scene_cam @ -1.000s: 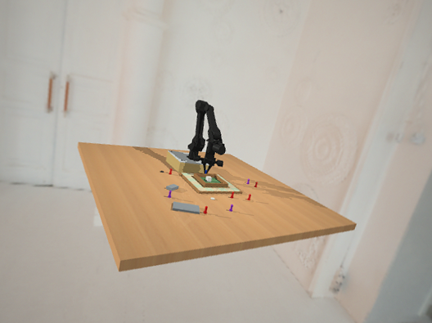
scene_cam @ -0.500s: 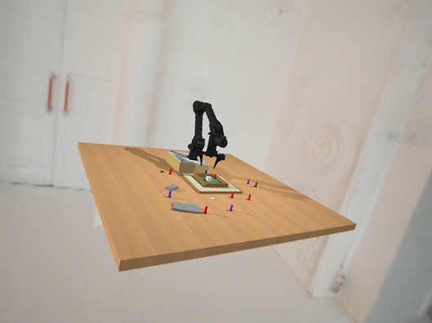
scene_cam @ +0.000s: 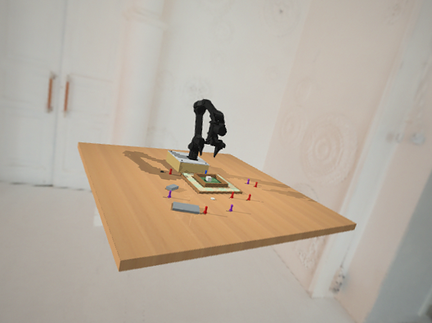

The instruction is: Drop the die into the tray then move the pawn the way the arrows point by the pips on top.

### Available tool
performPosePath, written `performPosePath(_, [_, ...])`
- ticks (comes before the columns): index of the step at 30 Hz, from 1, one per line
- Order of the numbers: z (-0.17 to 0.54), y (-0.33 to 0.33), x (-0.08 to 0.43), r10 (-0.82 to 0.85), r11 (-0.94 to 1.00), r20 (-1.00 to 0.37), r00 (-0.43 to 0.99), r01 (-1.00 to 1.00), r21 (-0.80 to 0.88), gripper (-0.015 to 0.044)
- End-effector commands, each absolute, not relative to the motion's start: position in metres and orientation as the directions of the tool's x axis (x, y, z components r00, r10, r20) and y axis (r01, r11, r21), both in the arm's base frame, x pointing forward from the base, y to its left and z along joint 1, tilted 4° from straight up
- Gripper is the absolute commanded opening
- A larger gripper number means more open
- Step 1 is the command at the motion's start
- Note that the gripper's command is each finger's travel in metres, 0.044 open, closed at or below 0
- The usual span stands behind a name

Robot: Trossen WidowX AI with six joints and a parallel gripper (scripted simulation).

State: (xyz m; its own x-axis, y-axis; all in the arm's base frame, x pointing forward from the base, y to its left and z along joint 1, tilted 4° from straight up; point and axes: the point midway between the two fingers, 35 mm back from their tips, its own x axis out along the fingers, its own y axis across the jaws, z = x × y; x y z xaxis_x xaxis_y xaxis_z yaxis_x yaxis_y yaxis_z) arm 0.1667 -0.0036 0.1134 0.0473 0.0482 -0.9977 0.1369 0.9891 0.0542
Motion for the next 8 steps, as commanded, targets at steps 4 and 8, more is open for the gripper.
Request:
performPosePath(4, [0.1217,-0.006,0.1668,0.048,0.995,-0.997,0.055,0.09,0.052,0.044])
performPosePath(8, [0.1217,-0.006,0.1668,0.048,0.995,-0.997,0.055,0.09,0.052,0.044])
